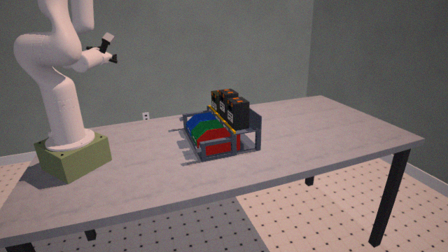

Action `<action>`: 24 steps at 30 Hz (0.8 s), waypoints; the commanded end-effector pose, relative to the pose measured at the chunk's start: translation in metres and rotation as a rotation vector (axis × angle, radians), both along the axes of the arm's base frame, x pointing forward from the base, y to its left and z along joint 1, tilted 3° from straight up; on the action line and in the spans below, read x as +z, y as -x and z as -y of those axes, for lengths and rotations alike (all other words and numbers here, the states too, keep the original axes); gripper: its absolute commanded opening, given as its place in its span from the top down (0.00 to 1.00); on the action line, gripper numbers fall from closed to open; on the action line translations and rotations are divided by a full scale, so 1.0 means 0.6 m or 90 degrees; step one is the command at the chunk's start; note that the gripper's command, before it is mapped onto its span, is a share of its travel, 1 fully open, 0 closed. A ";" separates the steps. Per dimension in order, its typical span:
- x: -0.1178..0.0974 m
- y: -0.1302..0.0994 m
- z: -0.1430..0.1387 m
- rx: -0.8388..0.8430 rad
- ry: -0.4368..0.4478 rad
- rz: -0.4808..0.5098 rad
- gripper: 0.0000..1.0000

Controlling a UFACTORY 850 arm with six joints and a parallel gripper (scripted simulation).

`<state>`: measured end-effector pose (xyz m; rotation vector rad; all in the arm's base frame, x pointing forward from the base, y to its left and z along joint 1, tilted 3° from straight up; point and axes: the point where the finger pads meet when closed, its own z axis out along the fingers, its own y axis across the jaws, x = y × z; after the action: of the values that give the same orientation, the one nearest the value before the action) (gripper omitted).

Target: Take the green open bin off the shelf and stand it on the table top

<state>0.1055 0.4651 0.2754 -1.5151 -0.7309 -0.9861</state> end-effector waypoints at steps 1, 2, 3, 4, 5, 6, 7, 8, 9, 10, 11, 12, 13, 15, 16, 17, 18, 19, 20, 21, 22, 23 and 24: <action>0.001 0.001 -0.001 0.001 -0.001 0.000 0.00; 0.001 0.001 -0.001 0.001 -0.001 0.000 0.00; 0.001 0.001 -0.001 0.001 -0.001 0.000 0.00; 0.001 0.001 -0.001 0.001 -0.001 0.000 0.00; 0.001 0.015 -0.004 0.001 -0.001 0.000 0.00; 0.001 0.030 -0.008 0.001 -0.001 0.000 0.00; 0.001 0.044 -0.011 0.001 -0.001 0.000 0.00; 0.001 0.059 -0.015 0.001 -0.001 0.000 0.00; 0.001 0.074 -0.018 0.001 -0.001 0.000 0.00; 0.001 0.074 -0.018 0.001 -0.001 0.000 0.00; 0.001 0.074 -0.018 0.001 -0.001 0.000 0.00; 0.001 0.074 -0.018 0.001 -0.001 0.000 0.00; 0.001 0.074 -0.018 0.001 -0.001 0.000 0.00; 0.001 0.074 -0.018 0.001 -0.001 0.000 0.00; 0.001 0.074 -0.018 0.001 -0.001 0.000 0.00; 0.001 0.074 -0.018 0.001 -0.001 0.000 0.00; 0.001 0.074 -0.018 0.001 -0.001 0.000 0.00; 0.001 0.074 -0.018 0.001 -0.001 0.000 0.00; 0.001 0.074 -0.018 0.001 -0.001 0.000 0.00; 0.001 0.074 -0.018 0.001 -0.001 0.000 0.00; 0.001 0.092 -0.019 0.028 -0.001 0.000 0.00; 0.001 0.110 -0.019 0.054 -0.001 0.000 0.00; 0.001 0.128 -0.019 0.081 -0.001 0.000 0.00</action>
<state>0.0561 0.4758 0.2754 -1.5038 -0.7463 -0.9695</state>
